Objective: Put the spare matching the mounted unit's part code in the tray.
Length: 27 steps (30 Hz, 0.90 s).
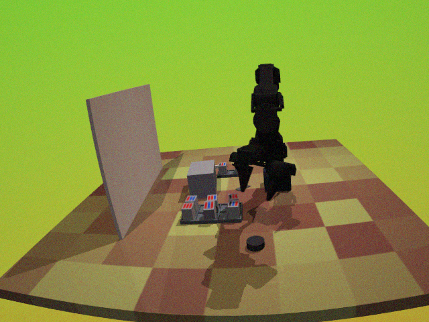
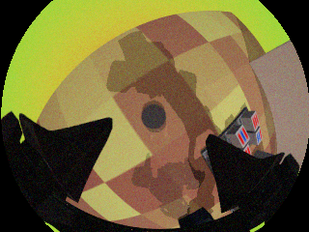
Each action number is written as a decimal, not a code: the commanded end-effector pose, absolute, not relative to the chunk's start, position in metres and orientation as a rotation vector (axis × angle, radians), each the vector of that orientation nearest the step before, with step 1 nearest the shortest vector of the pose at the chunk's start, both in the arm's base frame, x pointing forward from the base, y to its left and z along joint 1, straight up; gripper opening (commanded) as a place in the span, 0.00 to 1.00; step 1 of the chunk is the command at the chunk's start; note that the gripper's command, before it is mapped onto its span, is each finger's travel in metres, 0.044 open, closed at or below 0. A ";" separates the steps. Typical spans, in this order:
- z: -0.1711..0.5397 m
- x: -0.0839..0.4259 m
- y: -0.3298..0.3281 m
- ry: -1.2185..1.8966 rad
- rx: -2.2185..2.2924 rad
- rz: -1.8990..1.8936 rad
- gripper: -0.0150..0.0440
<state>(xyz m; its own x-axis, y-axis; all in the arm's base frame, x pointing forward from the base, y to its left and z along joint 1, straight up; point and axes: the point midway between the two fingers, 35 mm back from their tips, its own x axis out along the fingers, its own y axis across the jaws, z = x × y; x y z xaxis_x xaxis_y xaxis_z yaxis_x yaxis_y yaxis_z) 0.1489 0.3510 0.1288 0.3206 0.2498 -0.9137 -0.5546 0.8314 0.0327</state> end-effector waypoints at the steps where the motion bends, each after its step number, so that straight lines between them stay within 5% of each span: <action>1: 0.132 0.200 0.326 1.176 -0.270 0.439 1.00; 15: 0.154 0.349 0.159 1.354 -0.166 0.129 1.00; 27: 0.175 0.379 -0.029 1.485 0.013 -0.047 1.00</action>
